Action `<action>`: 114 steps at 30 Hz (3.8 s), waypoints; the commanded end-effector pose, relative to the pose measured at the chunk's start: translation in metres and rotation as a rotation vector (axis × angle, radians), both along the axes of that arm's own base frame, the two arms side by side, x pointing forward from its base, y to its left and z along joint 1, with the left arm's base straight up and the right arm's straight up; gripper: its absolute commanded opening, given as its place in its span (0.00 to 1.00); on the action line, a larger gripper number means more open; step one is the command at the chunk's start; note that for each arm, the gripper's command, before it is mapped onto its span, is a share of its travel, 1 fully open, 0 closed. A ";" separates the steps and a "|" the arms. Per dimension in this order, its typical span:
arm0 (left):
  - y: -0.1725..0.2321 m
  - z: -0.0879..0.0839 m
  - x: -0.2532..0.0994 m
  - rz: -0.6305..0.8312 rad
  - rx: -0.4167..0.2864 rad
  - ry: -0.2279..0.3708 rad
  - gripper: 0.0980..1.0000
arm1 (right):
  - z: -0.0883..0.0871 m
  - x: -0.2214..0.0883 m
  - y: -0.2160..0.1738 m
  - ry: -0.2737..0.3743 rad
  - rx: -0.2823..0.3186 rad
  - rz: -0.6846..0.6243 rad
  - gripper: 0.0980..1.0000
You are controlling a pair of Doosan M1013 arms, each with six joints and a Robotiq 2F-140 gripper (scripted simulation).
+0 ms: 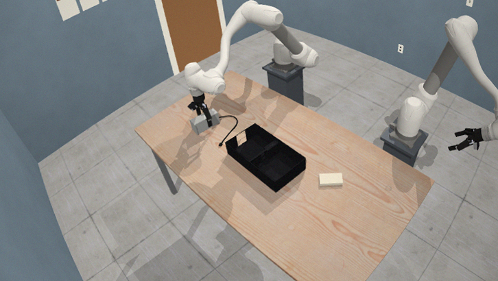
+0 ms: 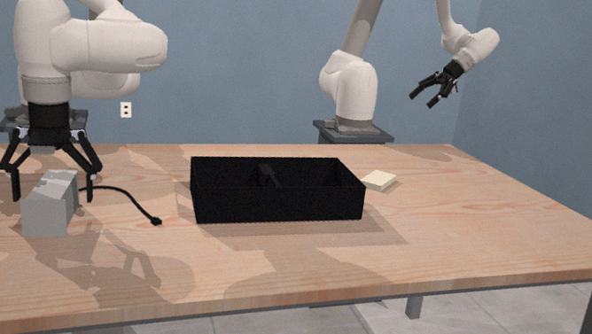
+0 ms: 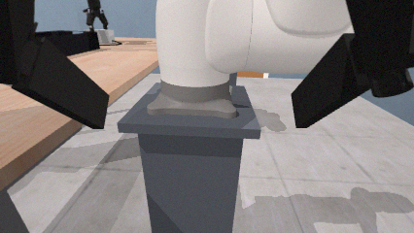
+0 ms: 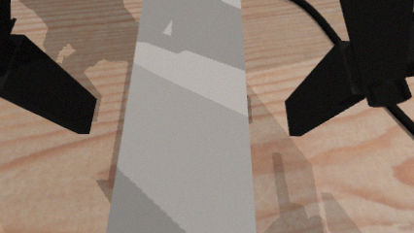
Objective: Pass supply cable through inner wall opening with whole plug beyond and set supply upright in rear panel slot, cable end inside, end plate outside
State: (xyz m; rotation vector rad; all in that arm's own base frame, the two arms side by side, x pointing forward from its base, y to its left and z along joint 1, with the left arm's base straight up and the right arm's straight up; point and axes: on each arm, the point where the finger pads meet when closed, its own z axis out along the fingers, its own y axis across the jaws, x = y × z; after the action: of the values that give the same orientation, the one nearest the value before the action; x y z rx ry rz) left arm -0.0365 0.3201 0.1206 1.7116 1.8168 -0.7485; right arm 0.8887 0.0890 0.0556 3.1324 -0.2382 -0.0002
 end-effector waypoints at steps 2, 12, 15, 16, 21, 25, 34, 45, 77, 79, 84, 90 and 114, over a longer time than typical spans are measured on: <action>0.000 0.000 0.000 0.000 0.001 0.000 1.00 | 0.001 0.000 0.000 -0.001 0.000 0.000 1.00; 0.000 0.000 0.000 0.000 0.001 0.000 1.00 | 0.001 0.000 0.000 -0.001 0.000 0.000 1.00; 0.000 0.000 0.000 0.000 0.001 0.000 1.00 | 0.001 0.000 0.000 -0.001 0.000 0.000 1.00; 0.000 0.000 0.000 0.000 0.001 0.000 1.00 | 0.001 0.000 0.000 -0.001 0.000 0.000 1.00; 0.000 0.000 0.000 0.000 0.001 0.000 1.00 | 0.018 0.000 0.000 -0.001 0.000 0.000 1.00; 0.000 0.000 0.000 0.000 0.001 0.000 1.00 | 0.062 0.000 0.000 -0.001 0.001 0.000 1.00; 0.000 0.000 0.000 0.000 0.001 0.000 1.00 | 0.120 0.000 0.000 -0.001 0.001 0.000 1.00; 0.000 0.000 0.000 0.000 0.001 0.000 1.00 | 0.120 -0.007 0.010 -0.001 0.001 0.028 0.20; 0.000 0.000 0.000 0.000 0.001 0.000 1.00 | 0.100 -0.111 0.162 -0.001 0.001 0.441 0.20; 0.000 0.000 0.000 0.000 0.001 0.000 1.00 | 0.100 -0.111 0.162 -0.001 0.001 0.441 0.20; 0.000 0.000 0.000 0.000 0.001 0.000 1.00 | 0.100 -0.111 0.162 -0.001 0.001 0.441 0.20; 0.000 0.000 0.000 0.000 0.001 0.000 1.00 | 0.098 -0.111 0.162 -0.001 0.001 0.441 0.20; 0.000 0.000 0.000 0.000 0.001 0.000 1.00 | 0.048 -0.111 0.162 -0.001 0.001 0.441 0.20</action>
State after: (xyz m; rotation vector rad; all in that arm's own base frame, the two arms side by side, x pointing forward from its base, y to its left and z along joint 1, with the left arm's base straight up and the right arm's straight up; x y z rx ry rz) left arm -0.0365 0.3201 0.1206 1.7116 1.8168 -0.7485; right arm 0.7777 0.2506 0.1069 3.1087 0.4522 -0.0003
